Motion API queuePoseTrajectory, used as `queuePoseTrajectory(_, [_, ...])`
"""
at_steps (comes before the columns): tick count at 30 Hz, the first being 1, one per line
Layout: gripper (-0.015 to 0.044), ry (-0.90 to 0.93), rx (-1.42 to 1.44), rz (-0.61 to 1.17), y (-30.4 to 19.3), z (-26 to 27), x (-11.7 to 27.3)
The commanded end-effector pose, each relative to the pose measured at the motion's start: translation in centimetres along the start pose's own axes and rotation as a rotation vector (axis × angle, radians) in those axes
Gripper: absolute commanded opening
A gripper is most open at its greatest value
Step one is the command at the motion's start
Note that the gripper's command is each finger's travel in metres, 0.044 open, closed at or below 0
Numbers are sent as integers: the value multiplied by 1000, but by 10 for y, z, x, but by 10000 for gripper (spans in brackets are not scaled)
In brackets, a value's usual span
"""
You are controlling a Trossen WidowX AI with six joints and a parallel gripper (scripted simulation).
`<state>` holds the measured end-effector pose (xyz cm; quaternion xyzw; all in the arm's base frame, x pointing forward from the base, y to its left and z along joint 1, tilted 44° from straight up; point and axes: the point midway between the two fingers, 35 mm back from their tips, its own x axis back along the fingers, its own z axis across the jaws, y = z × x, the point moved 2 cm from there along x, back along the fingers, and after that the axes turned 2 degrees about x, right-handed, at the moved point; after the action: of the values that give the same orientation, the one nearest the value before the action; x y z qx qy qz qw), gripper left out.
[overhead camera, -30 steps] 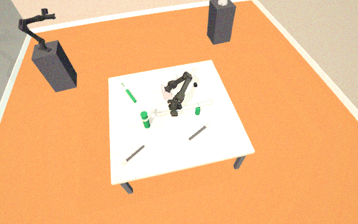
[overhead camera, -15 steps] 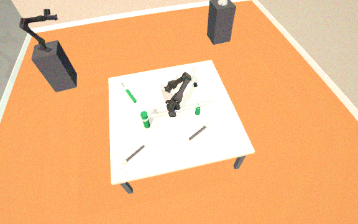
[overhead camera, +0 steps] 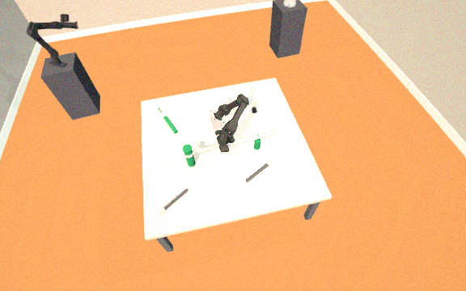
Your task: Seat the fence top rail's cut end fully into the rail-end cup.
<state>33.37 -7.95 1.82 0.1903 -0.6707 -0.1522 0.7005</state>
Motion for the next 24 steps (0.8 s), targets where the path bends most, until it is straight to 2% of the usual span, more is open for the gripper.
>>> queuePoseTrajectory(1, [0,-5,-1,18,-7,0,3])
queuePoseTrajectory(24, [0,0,0,0,0,0,0])
